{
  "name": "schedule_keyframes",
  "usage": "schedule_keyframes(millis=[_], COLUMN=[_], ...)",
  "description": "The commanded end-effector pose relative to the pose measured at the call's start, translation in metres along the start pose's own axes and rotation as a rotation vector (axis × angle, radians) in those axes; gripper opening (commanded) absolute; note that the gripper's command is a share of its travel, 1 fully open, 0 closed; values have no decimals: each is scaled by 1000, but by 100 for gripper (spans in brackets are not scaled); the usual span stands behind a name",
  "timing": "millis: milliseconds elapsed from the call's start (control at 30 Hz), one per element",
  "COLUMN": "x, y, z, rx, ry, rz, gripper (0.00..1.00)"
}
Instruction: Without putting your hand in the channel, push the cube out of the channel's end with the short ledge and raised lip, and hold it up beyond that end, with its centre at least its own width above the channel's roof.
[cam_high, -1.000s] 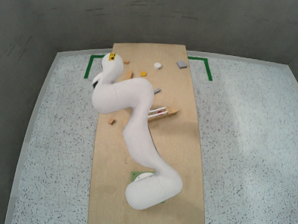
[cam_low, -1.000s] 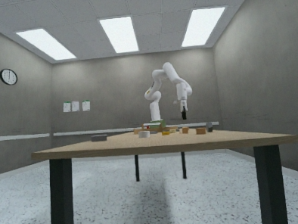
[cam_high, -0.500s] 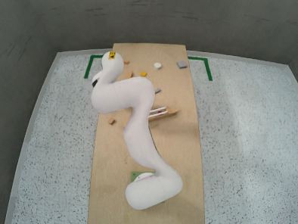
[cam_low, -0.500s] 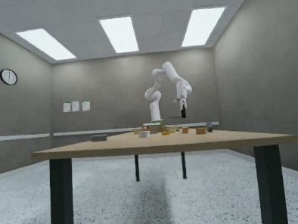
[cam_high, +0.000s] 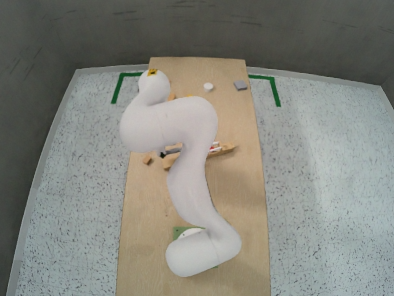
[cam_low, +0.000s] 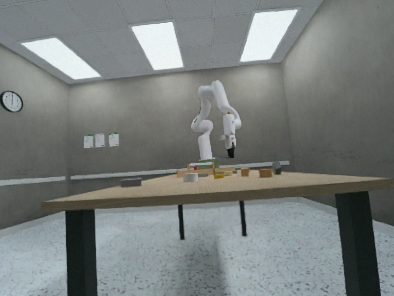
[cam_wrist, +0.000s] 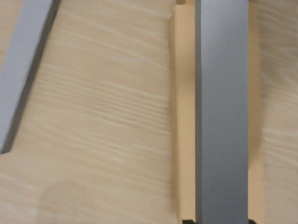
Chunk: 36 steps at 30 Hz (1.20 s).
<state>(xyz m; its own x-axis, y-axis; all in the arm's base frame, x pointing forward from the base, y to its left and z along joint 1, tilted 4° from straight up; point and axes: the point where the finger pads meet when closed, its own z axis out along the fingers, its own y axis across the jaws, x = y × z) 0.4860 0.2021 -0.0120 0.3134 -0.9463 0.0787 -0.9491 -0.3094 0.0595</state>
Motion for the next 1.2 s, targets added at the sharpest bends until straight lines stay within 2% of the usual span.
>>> schedule_keyframes(millis=[0,133,200,467,833,1167], x=[5,7,7,7,7,7], y=[22,20,19,19,18,18], z=[-1,30,39,42,64,65], rx=[41,42,42,42,42,42], ry=[-10,-7,-7,-7,-7,-7], rz=[-19,-19,-19,-19,-19,-19], gripper=[0,0,0,0,0,0])
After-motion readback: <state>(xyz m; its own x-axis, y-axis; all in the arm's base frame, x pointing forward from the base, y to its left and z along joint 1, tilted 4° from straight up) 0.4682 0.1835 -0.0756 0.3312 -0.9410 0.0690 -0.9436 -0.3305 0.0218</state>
